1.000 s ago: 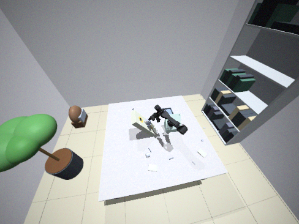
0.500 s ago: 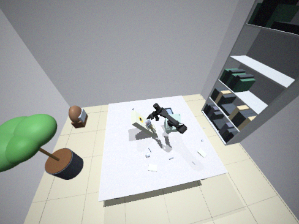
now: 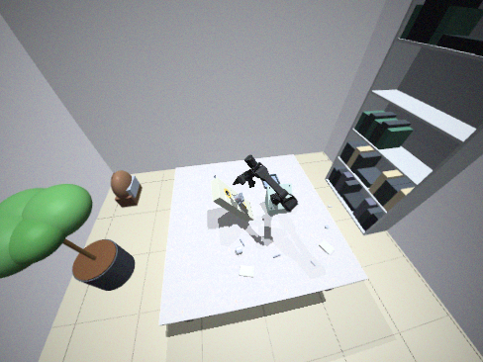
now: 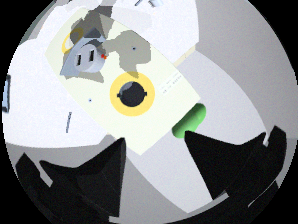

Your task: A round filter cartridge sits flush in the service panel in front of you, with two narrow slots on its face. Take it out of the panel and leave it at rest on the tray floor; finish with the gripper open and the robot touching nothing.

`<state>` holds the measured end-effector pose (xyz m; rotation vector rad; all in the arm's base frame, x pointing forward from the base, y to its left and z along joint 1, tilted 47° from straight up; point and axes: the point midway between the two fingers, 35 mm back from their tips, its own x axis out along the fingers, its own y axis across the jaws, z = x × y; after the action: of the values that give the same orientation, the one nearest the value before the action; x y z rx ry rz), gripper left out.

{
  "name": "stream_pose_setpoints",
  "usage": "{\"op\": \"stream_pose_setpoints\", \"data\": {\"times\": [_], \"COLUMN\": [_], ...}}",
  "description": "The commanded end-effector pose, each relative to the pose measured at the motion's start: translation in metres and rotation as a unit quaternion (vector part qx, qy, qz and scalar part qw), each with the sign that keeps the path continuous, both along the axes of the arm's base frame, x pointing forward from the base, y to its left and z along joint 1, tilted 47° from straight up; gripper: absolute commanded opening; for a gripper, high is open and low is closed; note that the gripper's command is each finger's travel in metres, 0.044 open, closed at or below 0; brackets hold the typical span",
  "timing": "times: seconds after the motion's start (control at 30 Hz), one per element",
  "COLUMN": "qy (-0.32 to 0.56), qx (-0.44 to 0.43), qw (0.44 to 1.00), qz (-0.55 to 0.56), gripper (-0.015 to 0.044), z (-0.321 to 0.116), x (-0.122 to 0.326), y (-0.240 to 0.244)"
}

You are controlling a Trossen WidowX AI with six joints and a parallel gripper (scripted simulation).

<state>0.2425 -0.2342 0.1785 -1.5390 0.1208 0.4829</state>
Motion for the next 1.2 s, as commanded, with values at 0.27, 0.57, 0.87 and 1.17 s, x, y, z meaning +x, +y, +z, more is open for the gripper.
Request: {"op": "stream_pose_setpoints", "data": {"times": [0.27, 0.57, 0.87, 1.17], "qy": [0.112, 0.302, 0.397, 0.397], "qx": [0.276, 0.626, 0.747, 0.747], "qw": [0.95, 0.667, 0.355, 0.355], "qz": [-0.094, -0.269, -0.397, -0.397], "gripper": [0.0305, 0.0305, 0.0305, 0.0305], "z": [-0.009, -0.048, -0.072, -0.072], "x": [-0.006, -0.011, -0.021, -0.021], "y": [0.007, 0.049, 0.081, 0.082]}}
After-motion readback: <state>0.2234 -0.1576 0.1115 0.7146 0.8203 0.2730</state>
